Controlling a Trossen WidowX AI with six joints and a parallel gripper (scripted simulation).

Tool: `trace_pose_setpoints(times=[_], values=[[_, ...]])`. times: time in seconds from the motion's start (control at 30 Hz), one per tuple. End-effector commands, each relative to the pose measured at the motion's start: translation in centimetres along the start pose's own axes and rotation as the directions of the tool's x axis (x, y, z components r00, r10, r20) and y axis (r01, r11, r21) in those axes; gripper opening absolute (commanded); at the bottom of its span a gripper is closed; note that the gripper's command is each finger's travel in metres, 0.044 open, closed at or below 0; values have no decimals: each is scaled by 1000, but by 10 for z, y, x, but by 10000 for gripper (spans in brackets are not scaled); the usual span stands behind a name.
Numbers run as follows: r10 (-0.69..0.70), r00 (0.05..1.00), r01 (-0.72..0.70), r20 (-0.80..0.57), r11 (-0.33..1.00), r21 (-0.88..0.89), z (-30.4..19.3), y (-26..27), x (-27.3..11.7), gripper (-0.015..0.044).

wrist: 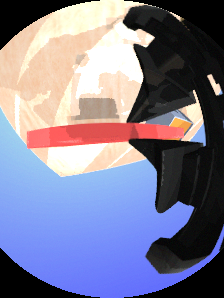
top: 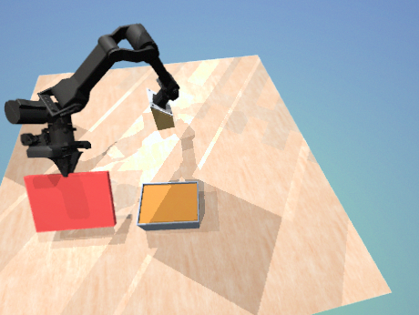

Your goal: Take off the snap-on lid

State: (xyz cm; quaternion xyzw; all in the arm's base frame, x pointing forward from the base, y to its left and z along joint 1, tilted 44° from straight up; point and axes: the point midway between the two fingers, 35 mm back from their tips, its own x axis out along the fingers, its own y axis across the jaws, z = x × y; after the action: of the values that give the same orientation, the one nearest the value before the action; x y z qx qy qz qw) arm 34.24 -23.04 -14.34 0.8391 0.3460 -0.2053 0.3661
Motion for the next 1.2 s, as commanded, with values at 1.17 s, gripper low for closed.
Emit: trace_pose_setpoints(times=[1.17], values=[[3, 1000, -3, -5, 1000, 6, -1, -25, 21, 0]])
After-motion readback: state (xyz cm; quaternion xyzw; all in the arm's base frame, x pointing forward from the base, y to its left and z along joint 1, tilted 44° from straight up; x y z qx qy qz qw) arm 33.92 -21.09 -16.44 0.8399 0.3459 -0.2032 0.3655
